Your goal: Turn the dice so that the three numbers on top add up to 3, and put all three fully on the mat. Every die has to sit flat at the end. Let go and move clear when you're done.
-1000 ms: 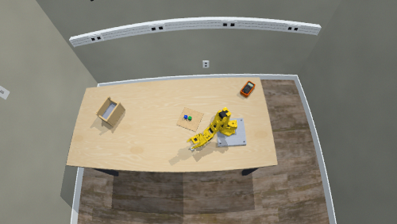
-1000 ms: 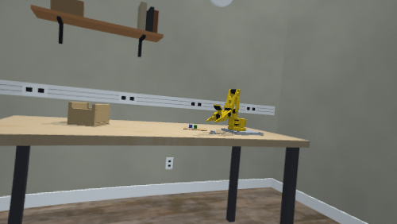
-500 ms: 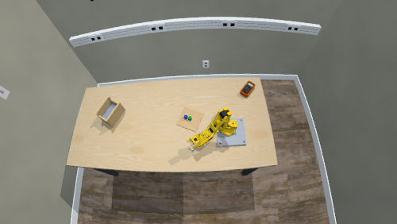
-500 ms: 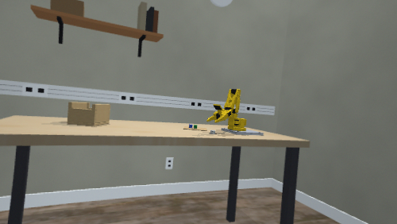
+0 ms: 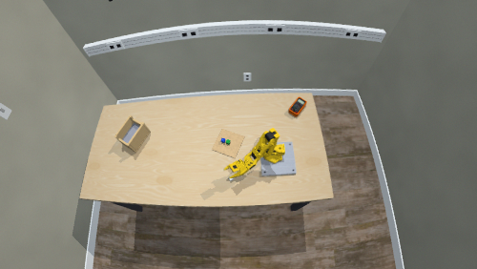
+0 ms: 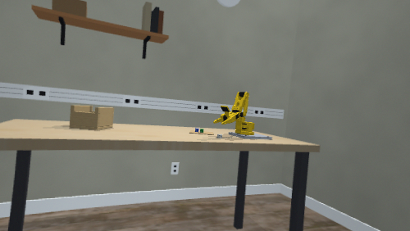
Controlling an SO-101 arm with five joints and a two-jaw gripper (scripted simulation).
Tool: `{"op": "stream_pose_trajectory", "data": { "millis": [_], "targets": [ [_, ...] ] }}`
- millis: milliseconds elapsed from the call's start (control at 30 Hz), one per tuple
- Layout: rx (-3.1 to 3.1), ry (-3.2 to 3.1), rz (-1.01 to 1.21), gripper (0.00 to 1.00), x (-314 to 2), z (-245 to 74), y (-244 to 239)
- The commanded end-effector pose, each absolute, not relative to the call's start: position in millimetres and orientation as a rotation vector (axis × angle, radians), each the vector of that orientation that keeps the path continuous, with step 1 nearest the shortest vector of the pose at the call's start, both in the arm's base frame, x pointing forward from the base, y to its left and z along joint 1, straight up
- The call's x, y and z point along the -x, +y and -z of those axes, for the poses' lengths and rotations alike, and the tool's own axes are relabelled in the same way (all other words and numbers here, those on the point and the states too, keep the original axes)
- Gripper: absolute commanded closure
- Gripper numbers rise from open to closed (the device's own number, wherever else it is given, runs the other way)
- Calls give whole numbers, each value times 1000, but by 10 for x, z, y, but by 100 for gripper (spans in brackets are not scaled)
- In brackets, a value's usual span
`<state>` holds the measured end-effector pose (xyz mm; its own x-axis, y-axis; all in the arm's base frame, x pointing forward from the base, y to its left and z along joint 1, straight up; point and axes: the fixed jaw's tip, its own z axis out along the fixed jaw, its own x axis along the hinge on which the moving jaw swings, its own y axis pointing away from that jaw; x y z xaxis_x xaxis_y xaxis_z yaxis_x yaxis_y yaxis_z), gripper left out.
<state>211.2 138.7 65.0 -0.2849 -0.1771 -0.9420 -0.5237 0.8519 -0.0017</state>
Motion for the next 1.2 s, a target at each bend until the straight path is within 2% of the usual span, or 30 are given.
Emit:
{"op": "stream_pose_trajectory", "data": {
  "millis": [0, 133, 200, 400, 533, 1167],
  "targets": [
    [520, 1783, -382, 71, -2115, -822, 1410],
    [487, 1668, -404, 71, -2139, -1090, 1425],
    [487, 1668, -404, 71, -2139, -1090, 1425],
    [439, 1505, -432, 72, -2126, -1471, 1417],
    [421, 1444, -441, 72, -2106, -1614, 1405],
    [427, 1463, -441, 72, -2143, -1643, 1432]
  ]
}}
